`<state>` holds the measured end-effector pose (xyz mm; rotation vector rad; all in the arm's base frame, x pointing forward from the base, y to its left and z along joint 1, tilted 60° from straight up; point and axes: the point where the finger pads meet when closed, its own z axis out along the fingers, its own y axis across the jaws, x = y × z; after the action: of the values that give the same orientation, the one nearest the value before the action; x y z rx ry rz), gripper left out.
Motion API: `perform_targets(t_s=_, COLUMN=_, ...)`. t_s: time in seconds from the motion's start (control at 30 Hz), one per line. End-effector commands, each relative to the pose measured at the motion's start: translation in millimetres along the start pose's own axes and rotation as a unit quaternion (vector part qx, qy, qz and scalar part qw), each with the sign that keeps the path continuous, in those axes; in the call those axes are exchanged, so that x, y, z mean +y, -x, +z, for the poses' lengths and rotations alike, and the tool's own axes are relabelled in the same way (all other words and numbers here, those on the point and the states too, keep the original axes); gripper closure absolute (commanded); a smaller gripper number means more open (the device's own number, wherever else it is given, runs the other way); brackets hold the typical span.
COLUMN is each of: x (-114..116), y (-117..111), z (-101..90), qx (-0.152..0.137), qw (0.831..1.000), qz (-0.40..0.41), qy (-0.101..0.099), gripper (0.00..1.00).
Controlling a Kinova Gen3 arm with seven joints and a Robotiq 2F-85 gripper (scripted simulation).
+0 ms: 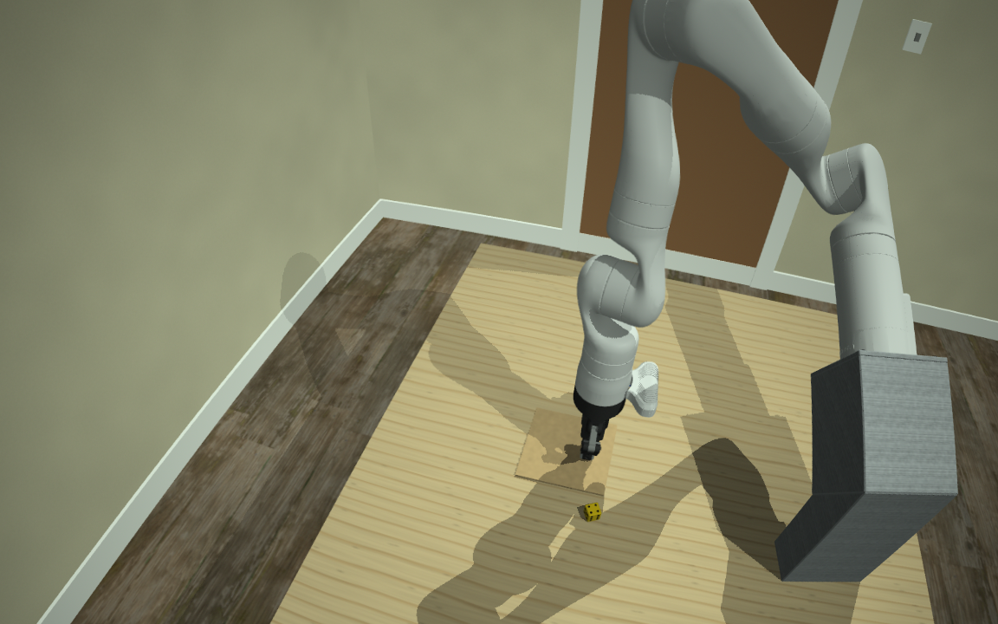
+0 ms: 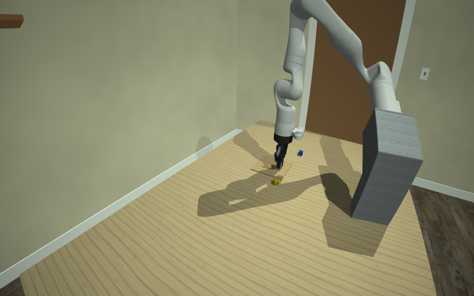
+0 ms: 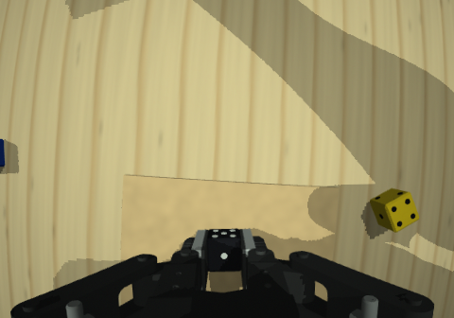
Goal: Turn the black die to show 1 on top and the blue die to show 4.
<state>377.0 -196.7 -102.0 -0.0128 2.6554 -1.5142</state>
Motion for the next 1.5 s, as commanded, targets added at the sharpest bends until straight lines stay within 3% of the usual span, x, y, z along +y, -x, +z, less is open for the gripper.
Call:
perform_targets(t_s=0.0, x=0.4, y=0.5, z=-0.6, qx=-0.001, qw=1.000, qz=0.000, qy=0.000, gripper=0.85)
perform_targets(t_s=0.87, x=0.4, y=0.5, z=-0.6, qx=-0.001, qw=1.000, qz=0.000, qy=0.000, gripper=0.85)
perform_targets(t_s=1.37, x=0.4, y=0.5, z=-0.6, qx=-0.001, qw=1.000, qz=0.000, qy=0.000, gripper=0.65)
perform_targets(t_s=1.47, x=0.4, y=0.5, z=-0.6, qx=-0.001, qw=1.000, qz=0.000, qy=0.000, gripper=0.65)
